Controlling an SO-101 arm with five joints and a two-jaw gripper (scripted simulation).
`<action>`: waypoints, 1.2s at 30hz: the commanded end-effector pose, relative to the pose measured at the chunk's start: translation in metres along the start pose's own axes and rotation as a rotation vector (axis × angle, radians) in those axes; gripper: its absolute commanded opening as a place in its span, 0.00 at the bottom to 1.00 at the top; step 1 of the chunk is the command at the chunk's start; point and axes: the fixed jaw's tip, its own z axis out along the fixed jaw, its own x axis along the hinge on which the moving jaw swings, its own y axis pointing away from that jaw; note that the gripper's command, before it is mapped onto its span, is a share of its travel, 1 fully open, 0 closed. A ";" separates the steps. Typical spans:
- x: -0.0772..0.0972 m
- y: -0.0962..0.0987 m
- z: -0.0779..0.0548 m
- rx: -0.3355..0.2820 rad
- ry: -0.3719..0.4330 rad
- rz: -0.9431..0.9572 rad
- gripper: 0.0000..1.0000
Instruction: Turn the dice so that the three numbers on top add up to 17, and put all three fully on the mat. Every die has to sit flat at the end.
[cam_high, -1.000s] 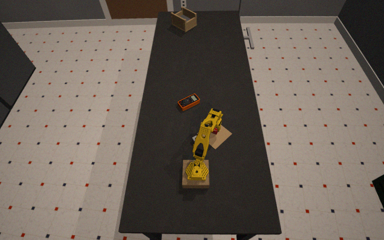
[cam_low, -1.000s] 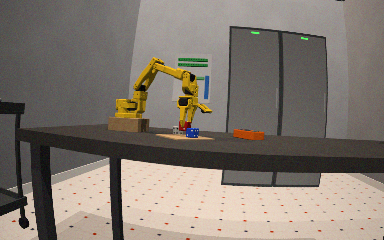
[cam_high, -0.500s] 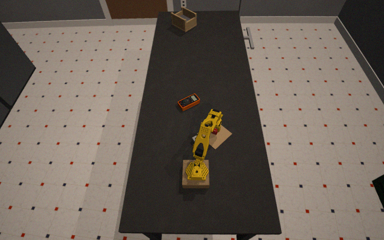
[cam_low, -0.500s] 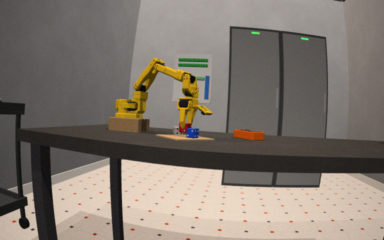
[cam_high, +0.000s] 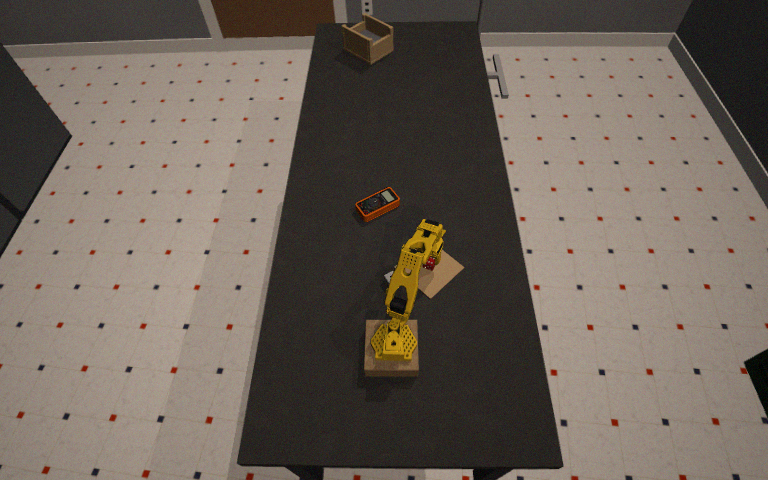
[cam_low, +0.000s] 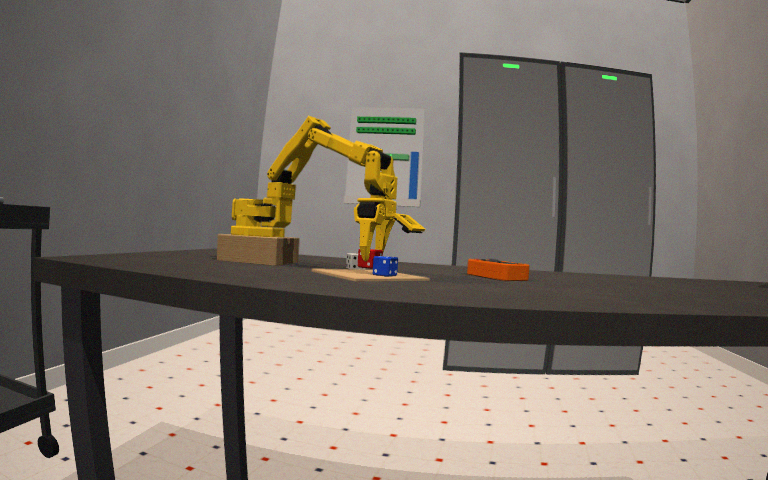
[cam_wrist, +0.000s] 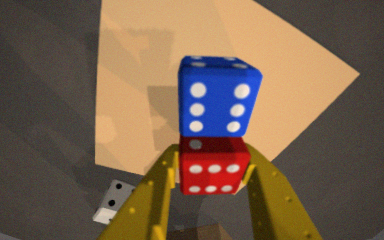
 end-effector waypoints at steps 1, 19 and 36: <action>0.005 -0.002 0.008 0.000 0.028 0.001 0.00; 0.005 -0.002 0.014 0.000 0.028 0.001 0.00; 0.005 -0.002 0.015 0.000 0.028 0.001 0.00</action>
